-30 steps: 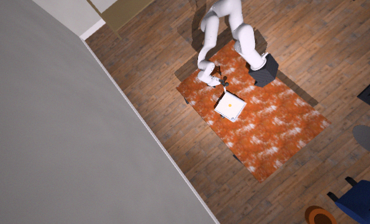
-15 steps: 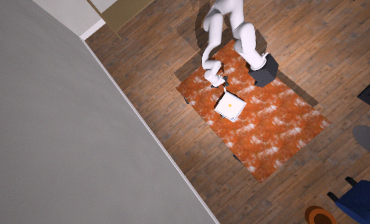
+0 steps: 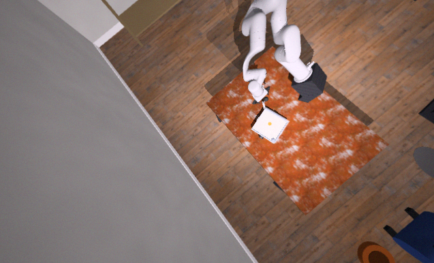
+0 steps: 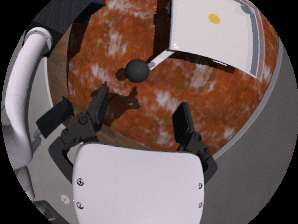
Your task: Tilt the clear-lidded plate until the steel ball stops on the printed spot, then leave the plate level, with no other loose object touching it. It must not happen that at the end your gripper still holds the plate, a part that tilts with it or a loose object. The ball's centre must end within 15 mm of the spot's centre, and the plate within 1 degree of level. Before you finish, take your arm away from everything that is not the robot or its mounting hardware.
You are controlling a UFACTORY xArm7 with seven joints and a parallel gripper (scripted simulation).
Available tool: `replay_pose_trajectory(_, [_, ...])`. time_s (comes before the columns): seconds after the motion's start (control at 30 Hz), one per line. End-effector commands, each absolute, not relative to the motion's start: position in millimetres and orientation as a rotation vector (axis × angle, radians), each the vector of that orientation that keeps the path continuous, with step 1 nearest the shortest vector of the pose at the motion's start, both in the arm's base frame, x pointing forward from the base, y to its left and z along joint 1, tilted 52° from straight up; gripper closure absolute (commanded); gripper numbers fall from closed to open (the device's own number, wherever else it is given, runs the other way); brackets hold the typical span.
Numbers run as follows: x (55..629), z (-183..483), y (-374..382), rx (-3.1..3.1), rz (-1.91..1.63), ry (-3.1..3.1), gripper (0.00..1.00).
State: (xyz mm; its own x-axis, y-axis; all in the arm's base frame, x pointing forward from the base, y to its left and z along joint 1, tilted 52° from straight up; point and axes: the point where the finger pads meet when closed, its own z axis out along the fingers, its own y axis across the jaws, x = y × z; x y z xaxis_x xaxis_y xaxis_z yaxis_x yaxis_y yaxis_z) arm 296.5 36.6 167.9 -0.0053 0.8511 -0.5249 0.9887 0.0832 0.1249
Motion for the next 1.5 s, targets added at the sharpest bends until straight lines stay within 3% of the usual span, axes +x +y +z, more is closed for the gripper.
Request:
replay_pose_trajectory(0.0, [291.9,164.5,37.5,1.669,-0.418,1.978,0.0])
replay_pose_trajectory(1.47, [263.5,138.0,32.8,0.426,-0.732,2.297,0.0])
